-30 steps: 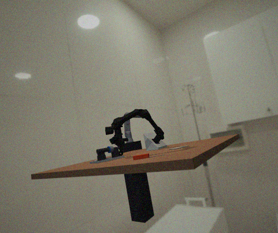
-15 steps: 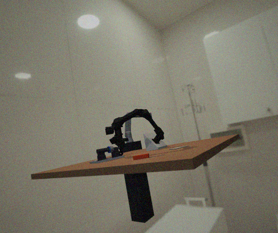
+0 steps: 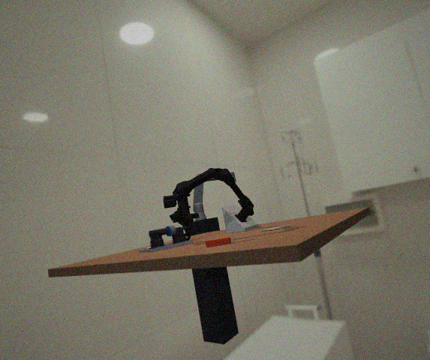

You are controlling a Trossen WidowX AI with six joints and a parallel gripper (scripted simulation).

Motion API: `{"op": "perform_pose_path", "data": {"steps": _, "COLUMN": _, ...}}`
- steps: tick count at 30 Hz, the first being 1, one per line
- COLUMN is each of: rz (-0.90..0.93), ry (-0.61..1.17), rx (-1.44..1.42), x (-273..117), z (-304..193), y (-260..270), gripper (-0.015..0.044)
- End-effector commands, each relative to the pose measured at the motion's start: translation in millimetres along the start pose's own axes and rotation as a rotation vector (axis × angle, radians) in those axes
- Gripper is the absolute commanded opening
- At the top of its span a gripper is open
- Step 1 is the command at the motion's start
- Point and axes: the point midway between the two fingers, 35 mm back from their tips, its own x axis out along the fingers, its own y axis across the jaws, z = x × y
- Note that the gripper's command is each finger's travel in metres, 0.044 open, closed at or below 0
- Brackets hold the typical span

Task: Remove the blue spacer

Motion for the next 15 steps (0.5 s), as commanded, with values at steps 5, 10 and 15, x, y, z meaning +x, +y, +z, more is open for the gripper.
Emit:
{"op": "perform_pose_path", "data": {"steps": 5, "rz": -0.002, "ry": 0.002, "rx": -0.005, "x": -0.1, "z": -2.1, "y": -0.1, "gripper": 0.0000}}
{"op": "perform_pose_path", "data": {"steps": 10, "rz": -0.002, "ry": 0.002, "rx": -0.005, "x": -0.1, "z": -2.7, "y": -0.1, "gripper": 0.0000}}
{"op": "perform_pose_path", "data": {"steps": 15, "rz": -0.002, "ry": 0.002, "rx": -0.005, "x": -0.1, "z": -3.3, "y": -0.1, "gripper": 0.0000}}
